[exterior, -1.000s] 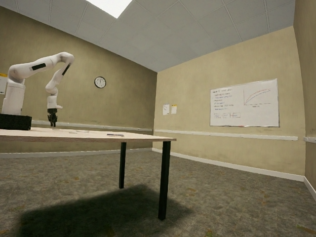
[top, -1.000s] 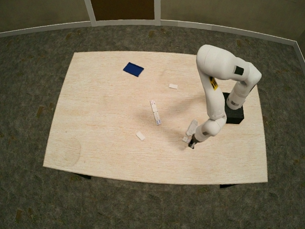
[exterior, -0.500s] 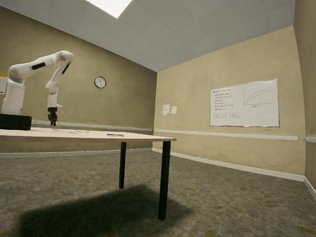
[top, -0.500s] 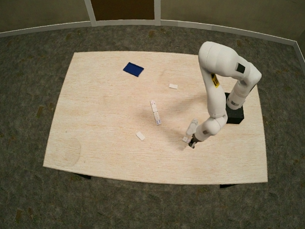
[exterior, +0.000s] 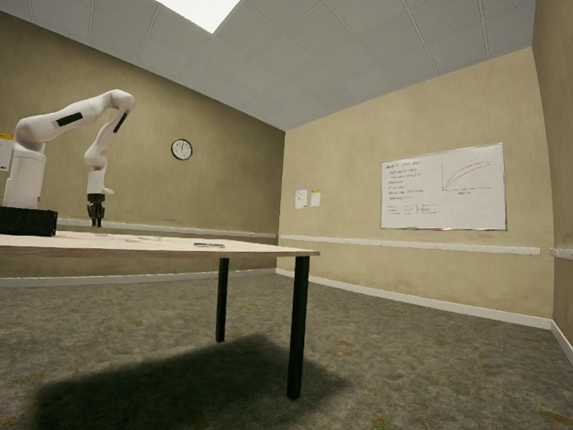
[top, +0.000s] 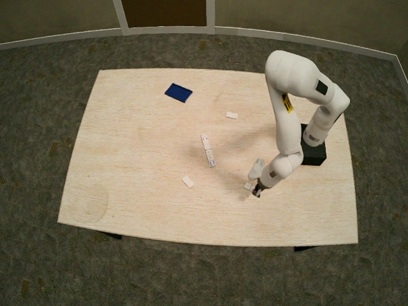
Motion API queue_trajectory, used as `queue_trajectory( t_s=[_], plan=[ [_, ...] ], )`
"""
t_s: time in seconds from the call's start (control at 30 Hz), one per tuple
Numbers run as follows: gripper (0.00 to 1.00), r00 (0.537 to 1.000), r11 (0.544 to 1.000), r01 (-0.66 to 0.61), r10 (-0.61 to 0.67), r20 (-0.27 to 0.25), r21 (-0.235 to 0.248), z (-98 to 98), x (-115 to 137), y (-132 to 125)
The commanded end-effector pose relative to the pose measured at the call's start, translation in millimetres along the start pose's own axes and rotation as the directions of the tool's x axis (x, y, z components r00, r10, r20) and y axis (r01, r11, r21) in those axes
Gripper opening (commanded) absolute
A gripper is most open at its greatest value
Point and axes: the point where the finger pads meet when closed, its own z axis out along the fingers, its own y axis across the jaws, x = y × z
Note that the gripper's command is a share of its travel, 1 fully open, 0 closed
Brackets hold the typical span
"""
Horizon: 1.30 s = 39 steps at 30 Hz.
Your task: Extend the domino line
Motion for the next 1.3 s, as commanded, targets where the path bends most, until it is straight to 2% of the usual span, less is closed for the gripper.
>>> queue_trajectory(
  t_s=[0.0,0.9,1.27],
  plan=[
    [0.48,1.000,1.000,0.000,0.000,0.009,0.000,-2.5,1,0],
    [0.48,0.992,1.000,0.000,0.000,0.126,0.000,-29.2,5,0],
    [0.48,0.989,1.000,0.000,0.000,0.147,0.000,-33.9,5,0]
  ],
)
